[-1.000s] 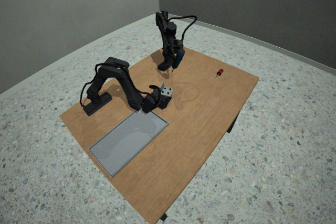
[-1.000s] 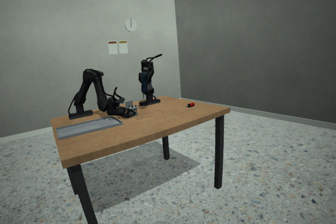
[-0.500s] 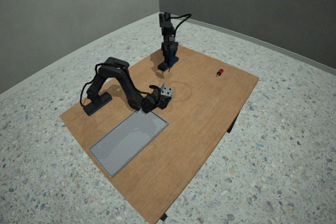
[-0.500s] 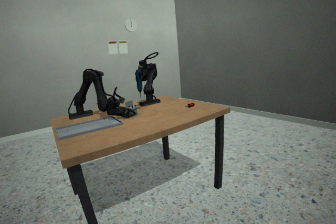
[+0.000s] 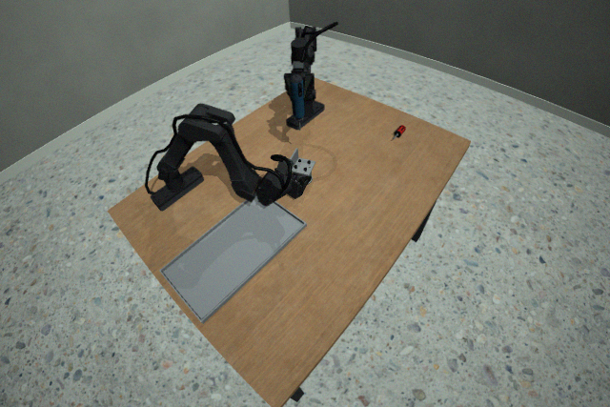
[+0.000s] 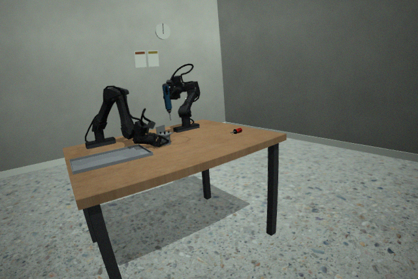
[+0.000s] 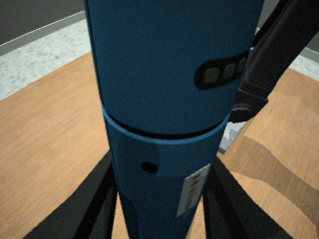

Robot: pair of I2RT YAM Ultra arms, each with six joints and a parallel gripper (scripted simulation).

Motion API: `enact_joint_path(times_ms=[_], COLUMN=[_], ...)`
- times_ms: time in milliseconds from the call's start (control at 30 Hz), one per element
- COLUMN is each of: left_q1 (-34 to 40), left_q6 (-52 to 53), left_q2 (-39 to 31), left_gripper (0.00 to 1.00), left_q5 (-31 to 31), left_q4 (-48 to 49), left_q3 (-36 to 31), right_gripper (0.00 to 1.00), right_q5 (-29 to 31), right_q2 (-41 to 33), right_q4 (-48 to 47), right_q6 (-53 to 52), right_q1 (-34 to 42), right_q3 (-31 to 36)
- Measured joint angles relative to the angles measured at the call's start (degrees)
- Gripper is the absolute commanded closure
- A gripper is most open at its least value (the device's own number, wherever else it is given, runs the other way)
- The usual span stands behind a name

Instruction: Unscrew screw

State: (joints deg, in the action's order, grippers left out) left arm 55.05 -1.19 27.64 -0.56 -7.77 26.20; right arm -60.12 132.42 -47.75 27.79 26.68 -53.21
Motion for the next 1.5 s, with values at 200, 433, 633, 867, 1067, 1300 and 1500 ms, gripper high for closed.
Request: enact_joint_path(times_ms=[200, 433, 633, 867, 1067, 1300, 1500], left_q1=[0.00, 0.00, 0.00, 0.00, -0.20, -0.22, -0.22], left_q6=[0.92, 1.22, 1.22, 1.22, 1.22, 1.22, 1.22], left_q2=[-0.02, 0.00, -0.02, -0.02, -0.02, 0.46, 1.20], left_gripper=[0.58, 0.58, 0.58, 0.58, 0.58, 0.58, 0.58], left_q5=[0.00, 0.00, 0.00, 0.00, 0.00, 0.00, 0.00], left_q4=[1.77, 1.99, 2.47, 3.08, 4.37, 5.57, 6.69], left_q3=[0.00, 0.96, 2.03, 2.01, 2.01, 2.01, 1.60], right_gripper=[0.41, 0.41, 0.41, 0.41, 0.41, 0.41, 0.41], right_q5=[0.00, 0.00, 0.00, 0.00, 0.00, 0.00, 0.00], right_q2=[0.00, 0.00, 0.00, 0.00, 0.00, 0.00, 0.00], right_q4=[0.00, 0.00, 0.00, 0.00, 0.00, 0.00, 0.00], right_q6=[0.00, 0.00, 0.00, 0.00, 0.00, 0.00, 0.00], right_q1=[0.00, 0.00, 0.00, 0.00, 0.00, 0.00, 0.00], right_q3=[0.00, 0.00, 0.00, 0.00, 0.00, 0.00, 0.00])
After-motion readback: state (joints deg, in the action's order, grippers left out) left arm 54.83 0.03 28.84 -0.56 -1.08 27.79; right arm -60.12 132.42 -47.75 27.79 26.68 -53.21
